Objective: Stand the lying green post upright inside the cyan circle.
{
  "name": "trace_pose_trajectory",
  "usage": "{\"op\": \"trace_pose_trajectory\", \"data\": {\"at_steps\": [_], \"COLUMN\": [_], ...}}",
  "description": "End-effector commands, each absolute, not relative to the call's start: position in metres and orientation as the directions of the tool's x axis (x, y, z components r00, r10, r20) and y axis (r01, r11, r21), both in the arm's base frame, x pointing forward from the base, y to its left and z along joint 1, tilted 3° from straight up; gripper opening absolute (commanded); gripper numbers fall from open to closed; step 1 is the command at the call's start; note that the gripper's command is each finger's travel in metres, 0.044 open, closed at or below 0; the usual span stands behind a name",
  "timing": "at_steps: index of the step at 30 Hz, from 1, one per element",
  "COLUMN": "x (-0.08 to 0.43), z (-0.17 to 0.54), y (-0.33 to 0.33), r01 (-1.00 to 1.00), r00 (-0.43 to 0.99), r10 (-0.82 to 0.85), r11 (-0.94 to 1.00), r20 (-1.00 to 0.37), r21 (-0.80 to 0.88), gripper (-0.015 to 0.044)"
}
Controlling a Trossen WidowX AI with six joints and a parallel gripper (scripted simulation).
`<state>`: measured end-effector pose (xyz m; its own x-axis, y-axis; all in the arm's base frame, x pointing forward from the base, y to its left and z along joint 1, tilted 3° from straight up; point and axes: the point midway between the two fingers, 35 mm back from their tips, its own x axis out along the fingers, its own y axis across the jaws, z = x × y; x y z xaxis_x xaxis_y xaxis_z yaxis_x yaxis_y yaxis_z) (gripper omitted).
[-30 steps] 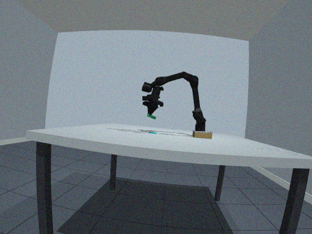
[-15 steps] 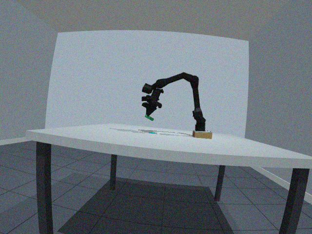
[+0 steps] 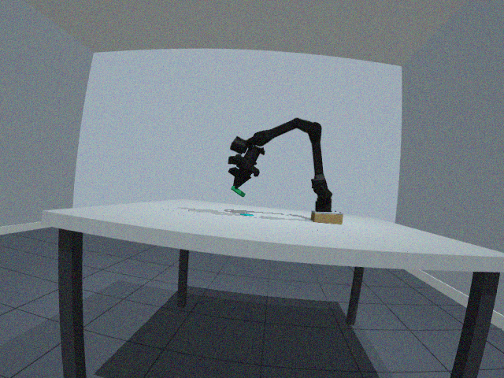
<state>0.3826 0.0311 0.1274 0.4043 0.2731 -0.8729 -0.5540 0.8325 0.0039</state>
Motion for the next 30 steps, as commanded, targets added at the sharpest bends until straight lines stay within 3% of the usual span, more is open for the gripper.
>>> {"op": "trace_pose_trajectory", "data": {"at_steps": [1, 30], "x": [0.384, 0.396], "z": [0.125, 0.121], "y": [0.03, 0.024], "r01": [-0.543, -0.519], "r00": [0.424, 0.554], "r10": [0.291, 0.385], "r11": [0.84, 0.853], "r20": [-0.858, -0.738], "r21": [0.017, 0.056], "gripper": [0.0023, 0.0023]}}
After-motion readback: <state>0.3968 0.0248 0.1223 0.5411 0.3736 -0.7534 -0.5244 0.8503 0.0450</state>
